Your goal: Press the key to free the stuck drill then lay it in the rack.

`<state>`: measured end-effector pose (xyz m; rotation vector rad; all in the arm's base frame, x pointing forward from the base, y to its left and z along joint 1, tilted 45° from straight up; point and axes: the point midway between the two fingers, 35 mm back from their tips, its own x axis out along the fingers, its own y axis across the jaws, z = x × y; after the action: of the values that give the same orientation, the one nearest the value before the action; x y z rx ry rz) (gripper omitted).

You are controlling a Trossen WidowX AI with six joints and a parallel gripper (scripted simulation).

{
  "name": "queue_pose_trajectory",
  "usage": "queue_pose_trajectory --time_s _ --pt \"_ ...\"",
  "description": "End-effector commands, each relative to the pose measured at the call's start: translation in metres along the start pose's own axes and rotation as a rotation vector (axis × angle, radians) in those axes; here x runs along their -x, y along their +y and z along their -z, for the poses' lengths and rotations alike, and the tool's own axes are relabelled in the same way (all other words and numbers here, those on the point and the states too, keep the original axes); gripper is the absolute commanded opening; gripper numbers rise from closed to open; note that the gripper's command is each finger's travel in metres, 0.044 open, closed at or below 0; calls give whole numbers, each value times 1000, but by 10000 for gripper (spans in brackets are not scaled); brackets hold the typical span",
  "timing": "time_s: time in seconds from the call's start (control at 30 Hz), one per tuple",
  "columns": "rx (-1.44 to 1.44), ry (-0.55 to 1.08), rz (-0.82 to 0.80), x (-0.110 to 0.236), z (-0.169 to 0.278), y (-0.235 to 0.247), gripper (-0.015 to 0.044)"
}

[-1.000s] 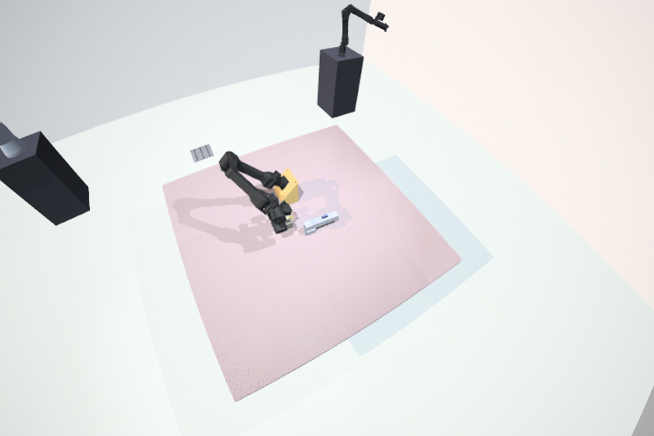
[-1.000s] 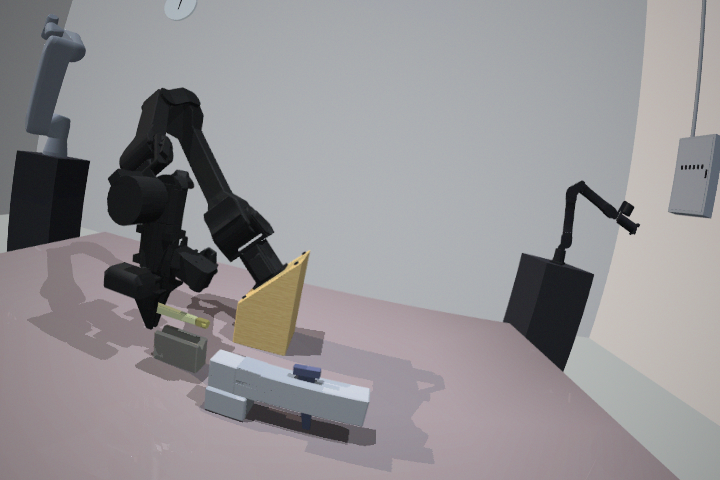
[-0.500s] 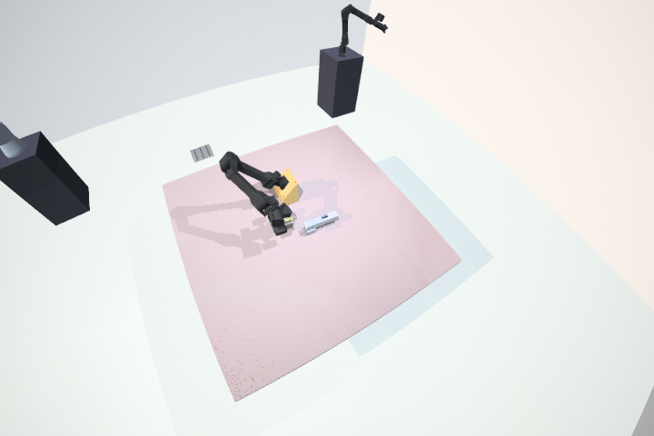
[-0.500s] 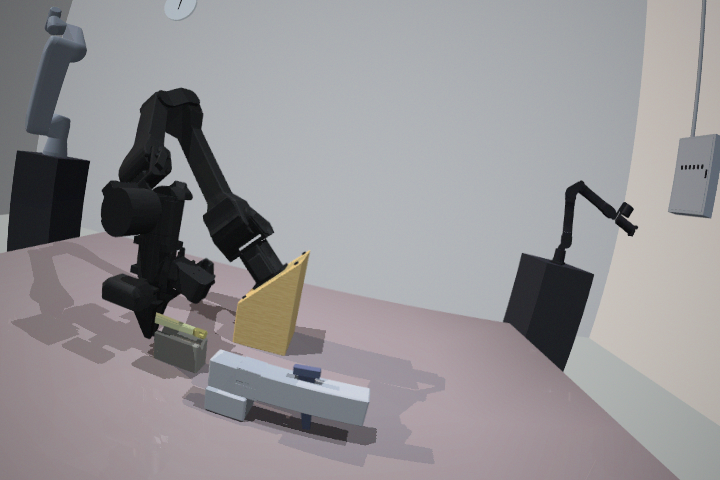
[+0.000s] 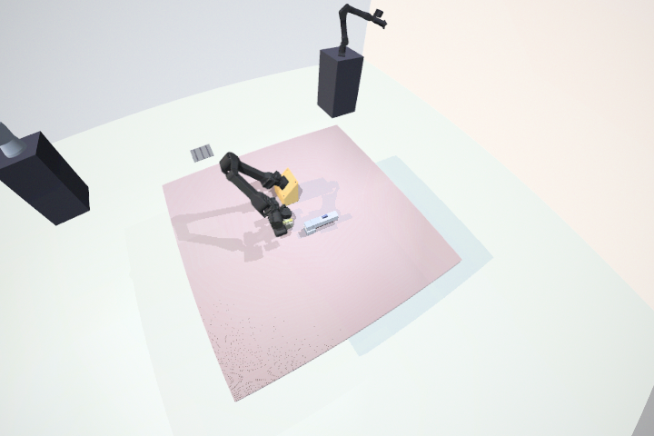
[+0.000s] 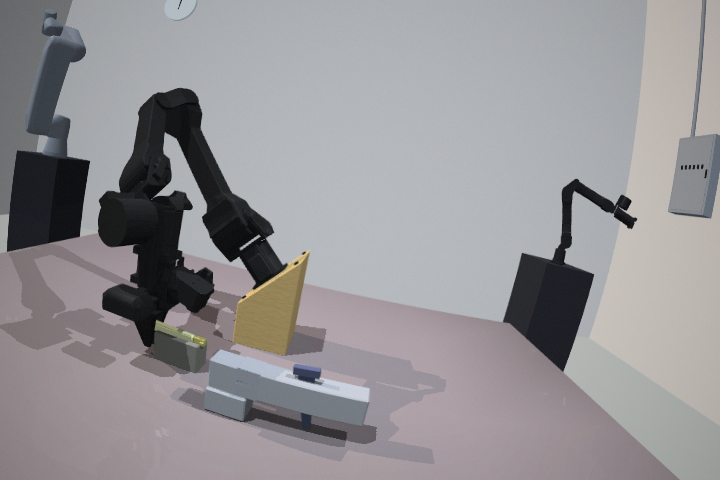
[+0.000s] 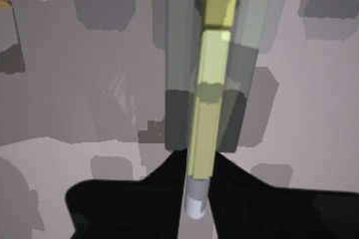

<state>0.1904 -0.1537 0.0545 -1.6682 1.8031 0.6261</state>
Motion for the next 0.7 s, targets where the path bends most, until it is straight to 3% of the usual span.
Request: queue_pose_trajectory --time_s 0.0,0.4,0.67 --pt "-2 0 0 0 0 0 131" --pt "-2 -1 1 2 0 0 440" --pt "-1 -8 2 35 -2 2 440"
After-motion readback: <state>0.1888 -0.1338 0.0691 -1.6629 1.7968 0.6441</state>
